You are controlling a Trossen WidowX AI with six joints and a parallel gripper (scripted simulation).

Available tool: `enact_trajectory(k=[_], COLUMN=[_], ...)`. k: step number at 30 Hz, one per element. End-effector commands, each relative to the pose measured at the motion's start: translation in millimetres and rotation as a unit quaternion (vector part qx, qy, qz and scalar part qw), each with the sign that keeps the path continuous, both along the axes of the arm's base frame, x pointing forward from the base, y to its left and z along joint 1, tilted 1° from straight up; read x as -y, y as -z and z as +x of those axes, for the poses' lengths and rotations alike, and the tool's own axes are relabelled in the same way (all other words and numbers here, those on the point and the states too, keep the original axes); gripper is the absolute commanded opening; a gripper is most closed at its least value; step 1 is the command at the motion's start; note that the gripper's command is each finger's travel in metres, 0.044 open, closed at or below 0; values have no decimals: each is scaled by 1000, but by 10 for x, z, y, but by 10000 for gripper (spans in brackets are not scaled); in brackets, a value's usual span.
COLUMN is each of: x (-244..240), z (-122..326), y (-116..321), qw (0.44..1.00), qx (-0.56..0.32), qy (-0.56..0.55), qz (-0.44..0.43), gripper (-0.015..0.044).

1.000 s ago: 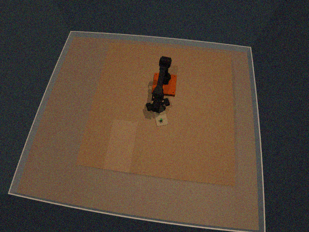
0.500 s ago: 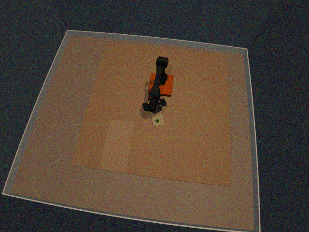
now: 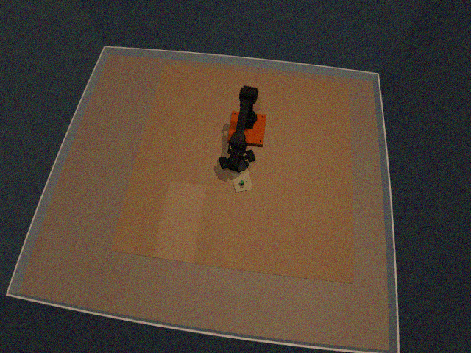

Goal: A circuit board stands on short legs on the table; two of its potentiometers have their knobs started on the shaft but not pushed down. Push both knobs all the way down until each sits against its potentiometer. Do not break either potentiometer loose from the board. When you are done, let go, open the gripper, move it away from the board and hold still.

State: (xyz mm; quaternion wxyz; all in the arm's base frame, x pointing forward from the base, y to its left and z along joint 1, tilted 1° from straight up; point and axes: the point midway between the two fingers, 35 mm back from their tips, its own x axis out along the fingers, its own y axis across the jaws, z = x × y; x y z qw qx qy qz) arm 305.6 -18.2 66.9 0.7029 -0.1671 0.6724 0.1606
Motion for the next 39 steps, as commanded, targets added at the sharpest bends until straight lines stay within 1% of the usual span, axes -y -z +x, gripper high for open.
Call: enact_trajectory(k=[1, 39], x=[8, 8], z=[27, 29], y=[192, 269], qw=[1000, 1000], qx=[-12, -12], qy=[-1, -1], qz=[-2, -2], gripper=[0, 0])
